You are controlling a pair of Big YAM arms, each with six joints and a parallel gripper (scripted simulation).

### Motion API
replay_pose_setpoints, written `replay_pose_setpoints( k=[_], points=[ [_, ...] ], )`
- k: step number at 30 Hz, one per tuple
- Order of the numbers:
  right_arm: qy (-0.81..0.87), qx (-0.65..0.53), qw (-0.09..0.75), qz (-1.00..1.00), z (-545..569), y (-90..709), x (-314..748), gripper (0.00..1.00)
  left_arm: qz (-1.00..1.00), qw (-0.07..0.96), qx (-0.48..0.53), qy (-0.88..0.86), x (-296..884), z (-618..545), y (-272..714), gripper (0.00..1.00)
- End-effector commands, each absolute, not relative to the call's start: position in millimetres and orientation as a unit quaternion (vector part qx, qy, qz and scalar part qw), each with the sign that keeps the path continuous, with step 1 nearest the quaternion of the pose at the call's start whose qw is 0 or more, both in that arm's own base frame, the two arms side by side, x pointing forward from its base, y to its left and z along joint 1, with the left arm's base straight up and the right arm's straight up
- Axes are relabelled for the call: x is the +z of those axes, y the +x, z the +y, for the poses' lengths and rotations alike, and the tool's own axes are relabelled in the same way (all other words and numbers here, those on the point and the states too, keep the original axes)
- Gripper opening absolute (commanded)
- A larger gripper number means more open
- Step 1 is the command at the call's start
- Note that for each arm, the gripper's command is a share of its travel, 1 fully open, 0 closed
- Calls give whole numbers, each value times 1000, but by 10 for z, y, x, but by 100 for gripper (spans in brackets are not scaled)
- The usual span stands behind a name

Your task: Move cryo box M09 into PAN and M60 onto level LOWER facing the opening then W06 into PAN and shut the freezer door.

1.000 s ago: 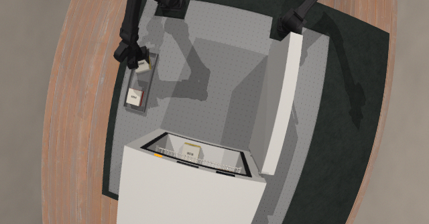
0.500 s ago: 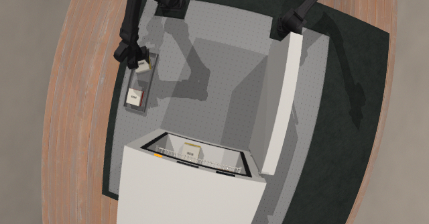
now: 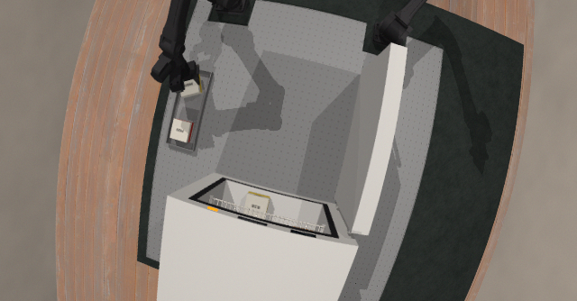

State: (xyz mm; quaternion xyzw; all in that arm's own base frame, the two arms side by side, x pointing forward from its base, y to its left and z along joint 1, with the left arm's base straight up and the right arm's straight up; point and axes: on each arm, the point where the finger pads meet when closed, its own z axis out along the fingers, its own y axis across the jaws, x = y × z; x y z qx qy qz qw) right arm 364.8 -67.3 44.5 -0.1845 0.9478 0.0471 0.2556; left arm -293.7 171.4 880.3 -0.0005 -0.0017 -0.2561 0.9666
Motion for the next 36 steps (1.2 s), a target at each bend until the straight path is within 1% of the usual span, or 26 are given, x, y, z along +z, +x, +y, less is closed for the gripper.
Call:
replay_pose_setpoints(
  k=[1, 5, 6, 8, 22, 23, 31, 36],
  points=[
    [-188, 36, 279, 941, -752, 3890, 737, 77, 14, 965, -262, 4, 8845, 1629, -2793, 0],
    [-189, 34, 281, 940, -753, 3889, 796, 77, 14, 965, -262, 4, 8845, 1629, -2793, 0],
    [-187, 41, 270, 944, -748, 3873, 712, 77, 14, 965, -262, 4, 8845, 1629, -2793, 0],
    [-189, 34, 282, 940, -754, 3884, 850, 77, 14, 965, -262, 4, 8845, 1629, -2793, 0],
    [-189, 33, 283, 940, -756, 3861, 1067, 77, 14, 965, -262, 4, 8845, 1629, -2793, 0],
    [-187, 38, 273, 943, -755, 3852, 1000, 77, 14, 965, -262, 4, 8845, 1629, -2793, 0],
    [-189, 32, 283, 940, -758, 3842, 1229, 77, 14, 965, -262, 4, 8845, 1629, -2793, 0],
    [-187, 40, 270, 944, -711, 3760, 1068, 77, 14, 965, -262, 4, 8845, 1629, -2793, 0]
  ],
)
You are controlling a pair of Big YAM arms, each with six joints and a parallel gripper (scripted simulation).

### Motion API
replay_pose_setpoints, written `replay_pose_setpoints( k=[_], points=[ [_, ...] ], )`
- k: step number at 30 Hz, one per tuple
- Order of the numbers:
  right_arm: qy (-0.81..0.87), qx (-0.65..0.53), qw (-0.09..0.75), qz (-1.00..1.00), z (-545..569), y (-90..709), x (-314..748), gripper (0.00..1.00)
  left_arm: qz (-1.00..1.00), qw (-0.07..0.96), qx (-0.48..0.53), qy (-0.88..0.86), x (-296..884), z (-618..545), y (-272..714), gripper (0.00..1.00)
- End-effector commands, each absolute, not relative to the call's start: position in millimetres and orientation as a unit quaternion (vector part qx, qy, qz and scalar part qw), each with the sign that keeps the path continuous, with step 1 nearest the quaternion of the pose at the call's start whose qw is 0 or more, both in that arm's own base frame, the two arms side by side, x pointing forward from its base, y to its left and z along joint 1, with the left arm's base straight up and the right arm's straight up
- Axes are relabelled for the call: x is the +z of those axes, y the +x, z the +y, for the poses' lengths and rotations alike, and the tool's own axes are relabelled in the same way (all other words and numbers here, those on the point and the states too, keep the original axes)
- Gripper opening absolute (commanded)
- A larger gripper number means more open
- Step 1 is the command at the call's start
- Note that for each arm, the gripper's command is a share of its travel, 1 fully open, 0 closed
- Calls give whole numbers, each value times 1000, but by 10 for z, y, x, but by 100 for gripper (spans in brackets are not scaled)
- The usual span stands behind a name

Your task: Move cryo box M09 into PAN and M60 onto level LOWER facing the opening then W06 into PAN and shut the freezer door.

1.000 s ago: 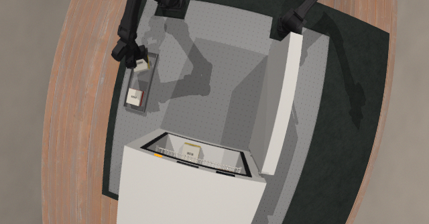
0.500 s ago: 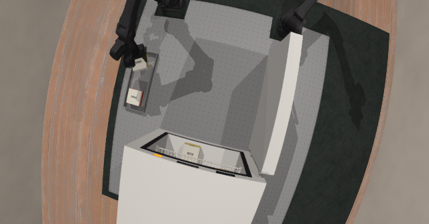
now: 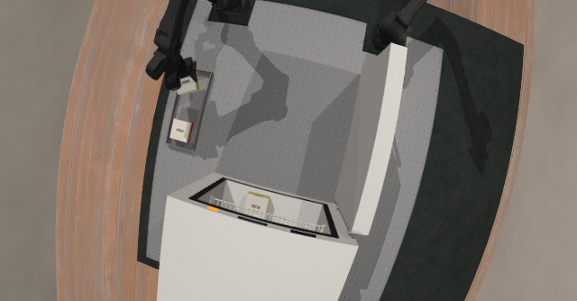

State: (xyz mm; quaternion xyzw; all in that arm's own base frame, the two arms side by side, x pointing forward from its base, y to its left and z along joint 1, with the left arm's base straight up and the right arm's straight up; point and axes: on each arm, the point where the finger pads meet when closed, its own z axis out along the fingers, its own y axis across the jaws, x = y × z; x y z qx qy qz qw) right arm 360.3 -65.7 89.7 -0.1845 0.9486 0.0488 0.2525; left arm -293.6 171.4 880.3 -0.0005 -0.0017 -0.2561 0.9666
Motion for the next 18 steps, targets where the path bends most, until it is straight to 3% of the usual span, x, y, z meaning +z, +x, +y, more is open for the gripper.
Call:
replay_pose_setpoints(
  k=[1, 18],
  points=[
    [-187, 40, 270, 944, -711, 3760, 1068, 77, 14, 965, -262, 4, 8845, 1629, -2793, 0],
    [23, -9, 280, 960, -676, 3843, 1582, 77, 14, 965, -262, 4, 8845, 1629, -2793, 0]
  ],
)
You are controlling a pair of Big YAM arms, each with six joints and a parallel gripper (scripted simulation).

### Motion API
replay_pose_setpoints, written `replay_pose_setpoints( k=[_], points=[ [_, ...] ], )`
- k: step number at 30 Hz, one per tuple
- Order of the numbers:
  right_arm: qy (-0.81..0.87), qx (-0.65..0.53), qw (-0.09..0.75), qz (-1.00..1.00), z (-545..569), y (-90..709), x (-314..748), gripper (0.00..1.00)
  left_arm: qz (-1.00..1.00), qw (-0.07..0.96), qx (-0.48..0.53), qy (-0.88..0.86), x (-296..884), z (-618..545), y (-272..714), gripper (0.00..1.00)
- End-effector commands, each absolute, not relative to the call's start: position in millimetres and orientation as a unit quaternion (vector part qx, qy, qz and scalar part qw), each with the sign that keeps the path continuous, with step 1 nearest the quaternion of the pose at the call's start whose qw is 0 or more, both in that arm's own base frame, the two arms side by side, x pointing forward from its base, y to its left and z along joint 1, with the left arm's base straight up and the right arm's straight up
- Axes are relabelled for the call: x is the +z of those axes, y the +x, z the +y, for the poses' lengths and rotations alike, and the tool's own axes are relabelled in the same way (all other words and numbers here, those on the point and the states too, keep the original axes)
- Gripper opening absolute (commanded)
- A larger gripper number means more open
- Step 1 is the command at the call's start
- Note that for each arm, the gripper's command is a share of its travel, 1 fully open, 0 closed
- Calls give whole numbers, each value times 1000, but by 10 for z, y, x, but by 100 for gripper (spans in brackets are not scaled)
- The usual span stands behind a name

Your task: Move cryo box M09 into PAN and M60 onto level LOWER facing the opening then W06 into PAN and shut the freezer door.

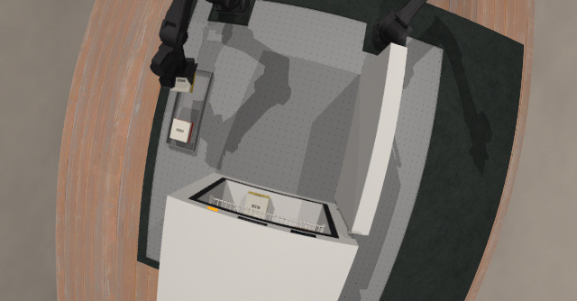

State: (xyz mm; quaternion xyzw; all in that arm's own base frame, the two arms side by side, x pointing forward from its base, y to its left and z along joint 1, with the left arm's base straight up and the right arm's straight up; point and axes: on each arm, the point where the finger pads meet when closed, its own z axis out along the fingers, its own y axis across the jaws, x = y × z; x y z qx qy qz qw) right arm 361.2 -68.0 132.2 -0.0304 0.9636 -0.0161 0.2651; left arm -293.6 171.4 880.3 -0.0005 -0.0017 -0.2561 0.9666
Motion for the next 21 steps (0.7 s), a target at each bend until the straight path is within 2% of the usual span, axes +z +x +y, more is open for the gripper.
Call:
replay_pose_setpoints(
  k=[1, 11, 19, 21],
  points=[
    [23, -9, 280, 960, -676, 3843, 1582, 77, 14, 965, -262, 4, 8845, 1629, -2793, 0],
    [64, -20, 293, 954, -664, 3846, 1792, 77, 14, 965, -262, 4, 8845, 1629, -2793, 0],
    [51, -18, 285, 957, -748, 3885, 1694, 77, 14, 965, -262, 4, 8845, 1629, -2793, 0],
    [43, -13, 261, 964, -710, 3702, 1394, 77, 14, 965, -262, 4, 8845, 1629, -2793, 0]
  ],
)
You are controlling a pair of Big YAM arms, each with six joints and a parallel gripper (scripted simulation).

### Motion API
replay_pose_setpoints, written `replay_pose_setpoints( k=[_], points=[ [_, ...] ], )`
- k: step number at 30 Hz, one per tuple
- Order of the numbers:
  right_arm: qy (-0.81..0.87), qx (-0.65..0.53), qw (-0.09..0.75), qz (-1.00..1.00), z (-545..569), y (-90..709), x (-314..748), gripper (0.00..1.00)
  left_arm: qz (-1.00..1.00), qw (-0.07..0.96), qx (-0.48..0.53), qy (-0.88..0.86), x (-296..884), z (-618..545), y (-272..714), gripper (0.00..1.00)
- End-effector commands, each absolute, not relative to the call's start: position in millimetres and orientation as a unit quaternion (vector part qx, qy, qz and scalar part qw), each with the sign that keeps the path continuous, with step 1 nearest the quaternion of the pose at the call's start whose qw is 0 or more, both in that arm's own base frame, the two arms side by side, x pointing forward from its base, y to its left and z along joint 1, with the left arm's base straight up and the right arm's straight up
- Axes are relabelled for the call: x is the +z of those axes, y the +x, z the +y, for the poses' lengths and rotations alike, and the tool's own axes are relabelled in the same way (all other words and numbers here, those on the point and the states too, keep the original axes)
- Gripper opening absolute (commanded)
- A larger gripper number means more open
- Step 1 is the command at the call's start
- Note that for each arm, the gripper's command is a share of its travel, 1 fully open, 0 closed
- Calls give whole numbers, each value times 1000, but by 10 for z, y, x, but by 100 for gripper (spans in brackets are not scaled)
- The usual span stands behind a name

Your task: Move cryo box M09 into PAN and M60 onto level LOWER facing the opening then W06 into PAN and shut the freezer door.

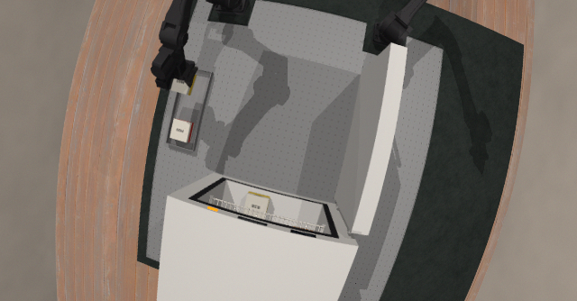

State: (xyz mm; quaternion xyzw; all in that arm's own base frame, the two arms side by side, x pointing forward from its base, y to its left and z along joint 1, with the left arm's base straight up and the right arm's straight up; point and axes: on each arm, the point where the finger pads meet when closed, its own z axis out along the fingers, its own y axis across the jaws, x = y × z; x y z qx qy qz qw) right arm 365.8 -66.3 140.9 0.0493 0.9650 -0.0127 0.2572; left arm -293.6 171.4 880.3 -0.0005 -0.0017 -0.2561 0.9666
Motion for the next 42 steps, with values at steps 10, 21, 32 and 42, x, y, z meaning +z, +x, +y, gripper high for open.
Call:
replay_pose_setpoints(
  k=[10, 21, 32, 42],
  points=[
    [24, -9, 264, 964, -720, 3704, 1373, 77, 14, 965, -262, 4, 8845, 1629, -2793, 0],
    [19, -8, 265, 964, -708, 3702, 1369, 77, 14, 965, -262, 4, 8845, 1629, -2793, 0],
    [21, -8, 263, 964, -704, 3708, 1322, 77, 14, 965, -262, 4, 8845, 1629, -2793, 0],
    [20, -7, 263, 965, -707, 3703, 986, 77, 14, 965, -262, 4, 8845, 1629, -2793, 0]
  ],
)
